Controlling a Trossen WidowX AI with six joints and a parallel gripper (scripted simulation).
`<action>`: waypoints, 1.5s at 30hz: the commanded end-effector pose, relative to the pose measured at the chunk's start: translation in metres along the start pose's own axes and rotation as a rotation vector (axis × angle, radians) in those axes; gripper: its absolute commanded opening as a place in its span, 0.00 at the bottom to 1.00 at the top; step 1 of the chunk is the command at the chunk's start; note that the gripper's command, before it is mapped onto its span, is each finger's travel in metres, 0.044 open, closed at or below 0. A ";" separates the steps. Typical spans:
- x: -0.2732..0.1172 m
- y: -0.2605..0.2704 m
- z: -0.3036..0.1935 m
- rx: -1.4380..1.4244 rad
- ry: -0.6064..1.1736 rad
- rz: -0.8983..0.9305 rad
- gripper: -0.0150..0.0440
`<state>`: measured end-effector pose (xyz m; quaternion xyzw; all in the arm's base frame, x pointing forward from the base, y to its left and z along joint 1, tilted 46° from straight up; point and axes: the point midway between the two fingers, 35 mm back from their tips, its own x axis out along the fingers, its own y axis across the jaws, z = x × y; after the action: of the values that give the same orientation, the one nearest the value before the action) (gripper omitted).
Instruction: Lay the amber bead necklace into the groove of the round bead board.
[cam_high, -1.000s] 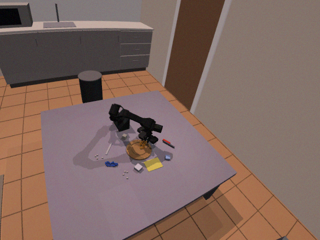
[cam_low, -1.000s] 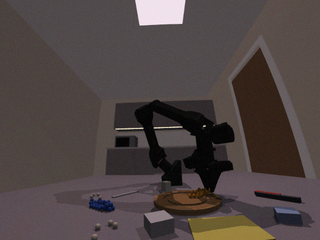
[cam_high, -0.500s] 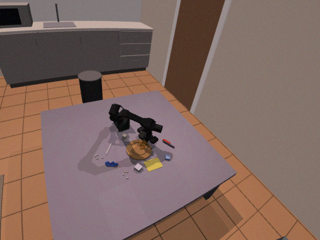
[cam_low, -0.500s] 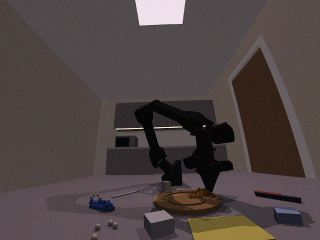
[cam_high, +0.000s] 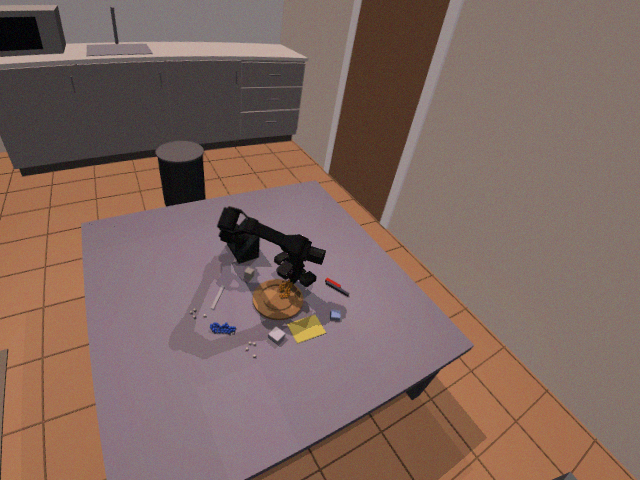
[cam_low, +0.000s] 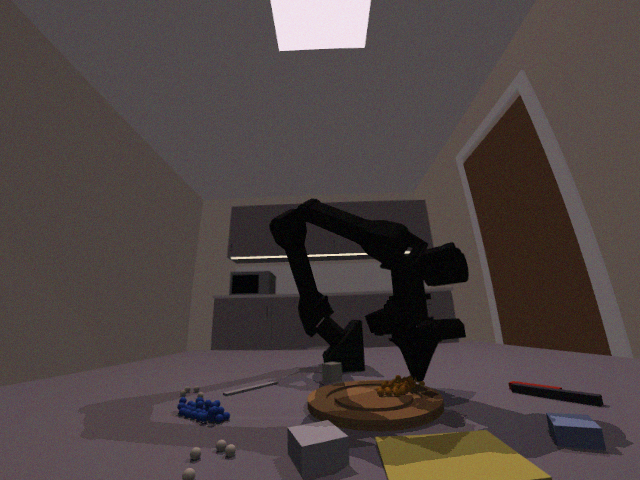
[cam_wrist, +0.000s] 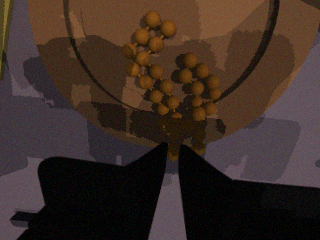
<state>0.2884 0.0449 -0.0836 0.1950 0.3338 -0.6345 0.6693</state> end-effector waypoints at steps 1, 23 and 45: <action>-0.013 0.001 -0.001 0.005 0.004 0.005 0.25; -0.022 -0.009 0.046 0.001 0.003 0.005 0.25; -0.011 -0.022 0.080 0.002 -0.001 0.003 0.25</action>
<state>0.2848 0.0000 -0.0132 0.2001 0.3312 -0.6339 0.6697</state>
